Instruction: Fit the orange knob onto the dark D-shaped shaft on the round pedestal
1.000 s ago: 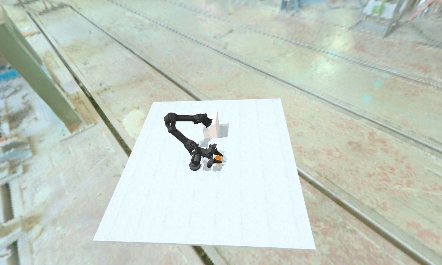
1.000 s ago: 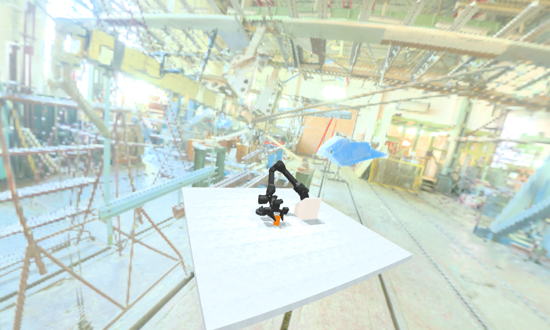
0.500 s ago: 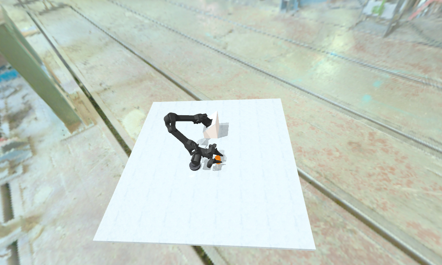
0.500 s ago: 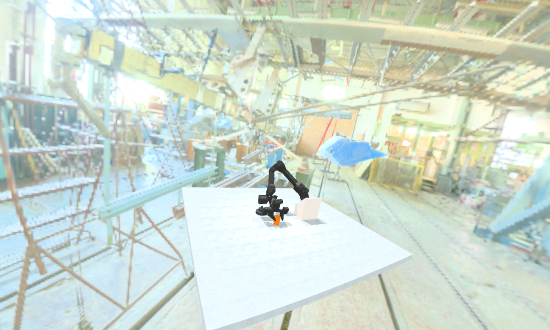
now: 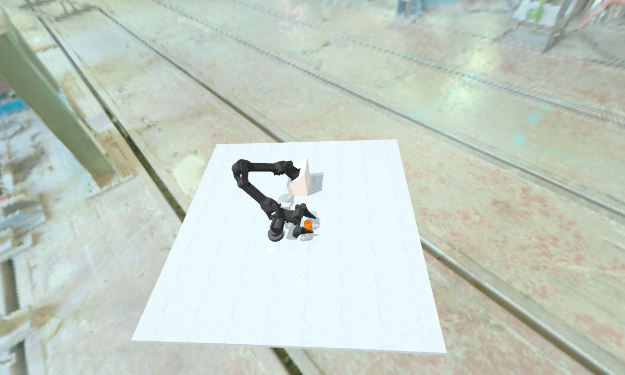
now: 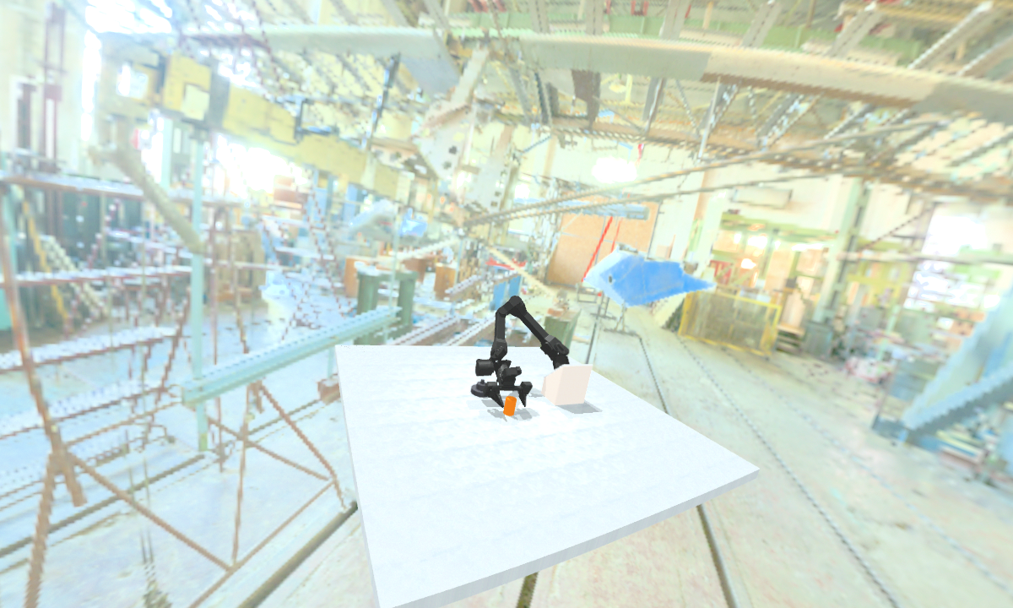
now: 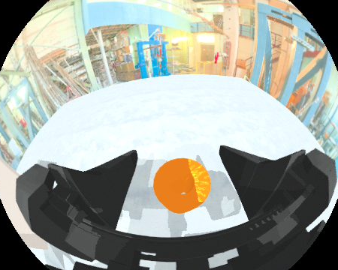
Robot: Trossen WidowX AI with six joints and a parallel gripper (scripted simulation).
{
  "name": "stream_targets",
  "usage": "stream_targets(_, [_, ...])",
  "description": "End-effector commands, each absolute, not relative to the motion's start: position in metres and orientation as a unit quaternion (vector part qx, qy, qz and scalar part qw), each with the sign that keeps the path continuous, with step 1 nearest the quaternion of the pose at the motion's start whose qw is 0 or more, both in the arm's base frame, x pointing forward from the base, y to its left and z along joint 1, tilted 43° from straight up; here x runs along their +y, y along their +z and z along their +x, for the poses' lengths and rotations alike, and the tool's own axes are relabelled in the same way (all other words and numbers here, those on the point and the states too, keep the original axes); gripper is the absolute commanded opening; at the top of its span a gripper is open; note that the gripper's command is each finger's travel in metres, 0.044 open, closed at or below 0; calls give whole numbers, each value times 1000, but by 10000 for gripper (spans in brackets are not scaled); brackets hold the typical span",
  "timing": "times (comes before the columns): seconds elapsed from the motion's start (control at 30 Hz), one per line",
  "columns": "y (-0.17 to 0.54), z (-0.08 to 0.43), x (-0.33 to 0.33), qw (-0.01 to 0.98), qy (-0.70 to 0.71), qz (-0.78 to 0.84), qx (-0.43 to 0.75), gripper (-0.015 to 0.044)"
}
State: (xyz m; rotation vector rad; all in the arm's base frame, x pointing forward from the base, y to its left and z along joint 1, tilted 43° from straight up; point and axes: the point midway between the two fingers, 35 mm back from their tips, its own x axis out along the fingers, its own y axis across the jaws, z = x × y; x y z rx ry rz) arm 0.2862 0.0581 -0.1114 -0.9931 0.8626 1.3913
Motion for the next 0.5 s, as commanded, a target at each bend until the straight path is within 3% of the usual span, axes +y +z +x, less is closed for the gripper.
stream_targets(0.0, [-111, 286, 58, 576, 594, -424, 368, 440])
stream_targets(0.23, [-54, 281, 111, 577, 594, -424, 367, 440])
stream_targets(0.47, [-56, 280, 114, 565, 581, -429, 399, 440])
